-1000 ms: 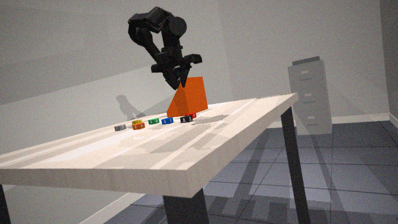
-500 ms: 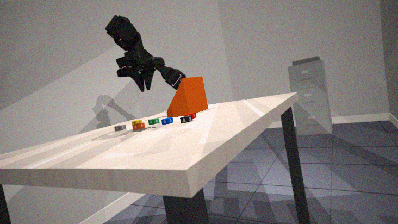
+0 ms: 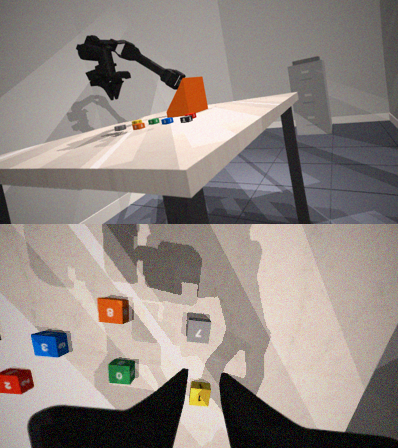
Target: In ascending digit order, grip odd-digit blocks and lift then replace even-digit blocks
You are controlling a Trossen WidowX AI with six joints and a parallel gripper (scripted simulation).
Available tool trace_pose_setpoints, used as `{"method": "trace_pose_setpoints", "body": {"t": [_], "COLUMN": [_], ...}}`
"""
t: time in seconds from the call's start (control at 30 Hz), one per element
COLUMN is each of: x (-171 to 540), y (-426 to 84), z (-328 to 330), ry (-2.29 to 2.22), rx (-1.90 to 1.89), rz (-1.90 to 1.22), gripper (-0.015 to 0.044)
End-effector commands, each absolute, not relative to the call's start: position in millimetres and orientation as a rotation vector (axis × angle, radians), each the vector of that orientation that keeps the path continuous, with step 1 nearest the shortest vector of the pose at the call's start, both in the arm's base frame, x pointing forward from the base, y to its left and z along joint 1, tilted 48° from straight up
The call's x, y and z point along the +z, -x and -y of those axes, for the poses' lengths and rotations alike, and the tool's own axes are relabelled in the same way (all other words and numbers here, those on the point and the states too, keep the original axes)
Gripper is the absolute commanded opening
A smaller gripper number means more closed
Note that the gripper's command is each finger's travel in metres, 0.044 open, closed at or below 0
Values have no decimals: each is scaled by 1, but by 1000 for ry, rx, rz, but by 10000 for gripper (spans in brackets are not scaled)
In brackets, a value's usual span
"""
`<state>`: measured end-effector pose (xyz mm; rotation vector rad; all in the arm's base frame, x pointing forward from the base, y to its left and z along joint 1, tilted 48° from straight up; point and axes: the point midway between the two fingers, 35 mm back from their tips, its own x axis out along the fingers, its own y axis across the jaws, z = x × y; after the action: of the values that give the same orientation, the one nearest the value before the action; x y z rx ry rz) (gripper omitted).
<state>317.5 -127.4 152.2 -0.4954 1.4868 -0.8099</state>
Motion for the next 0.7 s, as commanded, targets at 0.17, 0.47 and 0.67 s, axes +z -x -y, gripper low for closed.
{"method": "trace_pose_setpoints", "body": {"t": [0.17, 0.47, 0.67], "x": [113, 97, 90], "y": [-310, -305, -304], "z": [171, 190, 197], "ry": [517, 521, 521], "rx": [-799, -803, -803], "rz": [-1503, -1503, -1503], "gripper": [251, 400, 400]}}
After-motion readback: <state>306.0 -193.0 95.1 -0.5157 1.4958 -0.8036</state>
